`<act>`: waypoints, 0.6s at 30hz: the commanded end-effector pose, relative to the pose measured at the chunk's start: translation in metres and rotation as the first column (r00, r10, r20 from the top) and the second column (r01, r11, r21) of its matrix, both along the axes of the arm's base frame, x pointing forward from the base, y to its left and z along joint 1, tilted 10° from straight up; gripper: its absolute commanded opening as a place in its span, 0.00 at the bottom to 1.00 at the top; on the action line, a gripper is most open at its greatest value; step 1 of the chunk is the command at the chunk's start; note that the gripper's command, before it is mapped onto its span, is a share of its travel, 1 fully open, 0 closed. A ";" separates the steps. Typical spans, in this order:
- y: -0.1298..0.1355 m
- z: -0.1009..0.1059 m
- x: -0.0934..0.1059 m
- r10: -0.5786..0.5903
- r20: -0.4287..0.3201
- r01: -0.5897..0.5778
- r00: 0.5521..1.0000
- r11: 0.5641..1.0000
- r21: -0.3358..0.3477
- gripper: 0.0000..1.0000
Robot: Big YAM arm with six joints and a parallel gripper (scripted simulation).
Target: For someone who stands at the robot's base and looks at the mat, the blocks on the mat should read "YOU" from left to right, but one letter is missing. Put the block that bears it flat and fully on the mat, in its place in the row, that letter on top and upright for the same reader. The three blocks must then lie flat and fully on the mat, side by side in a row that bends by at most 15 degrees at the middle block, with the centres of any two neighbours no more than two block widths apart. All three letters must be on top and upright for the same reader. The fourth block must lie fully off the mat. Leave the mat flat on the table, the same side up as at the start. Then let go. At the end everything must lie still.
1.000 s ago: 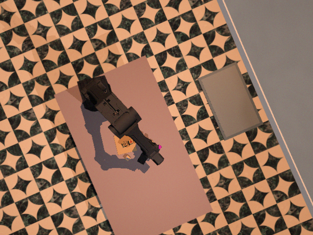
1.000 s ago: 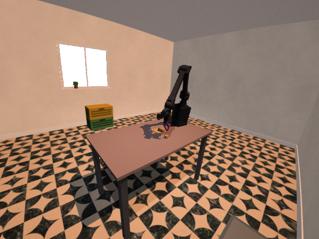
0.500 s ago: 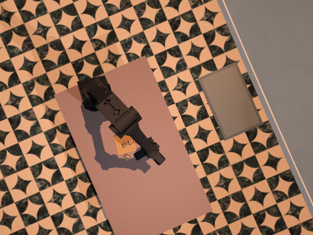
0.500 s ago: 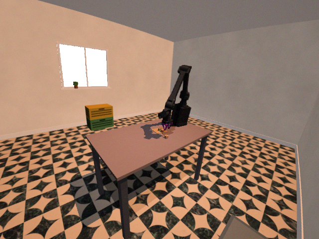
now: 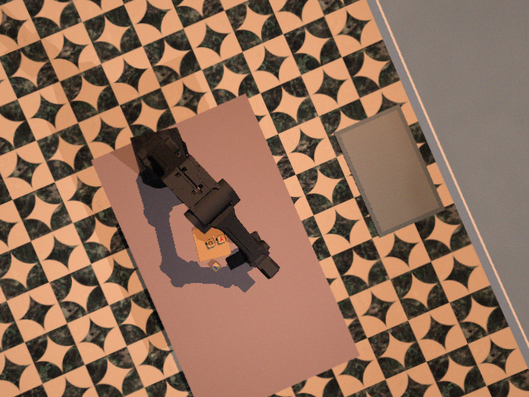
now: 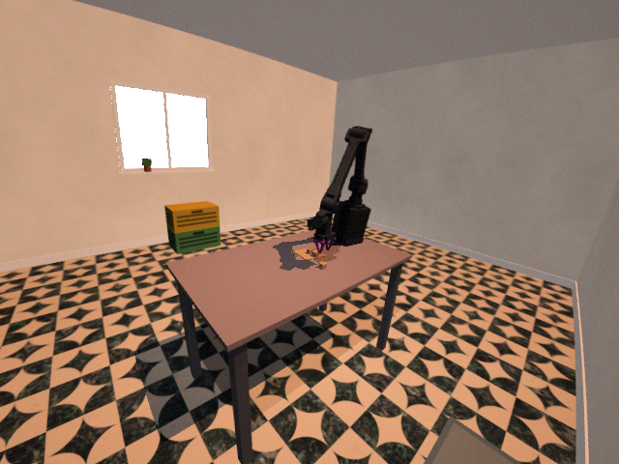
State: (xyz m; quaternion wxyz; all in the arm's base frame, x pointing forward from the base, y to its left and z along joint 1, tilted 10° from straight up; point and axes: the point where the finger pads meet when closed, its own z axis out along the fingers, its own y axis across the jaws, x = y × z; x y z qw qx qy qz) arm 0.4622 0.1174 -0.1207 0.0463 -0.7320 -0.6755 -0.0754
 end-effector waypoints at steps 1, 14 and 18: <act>0.005 0.009 0.010 -0.010 0.031 0.010 0.999 1.000 0.003 0.63; 0.005 0.009 0.010 -0.010 0.031 0.010 0.999 1.000 0.003 0.63; 0.005 0.005 0.009 -0.010 0.028 0.009 1.000 1.000 0.003 0.63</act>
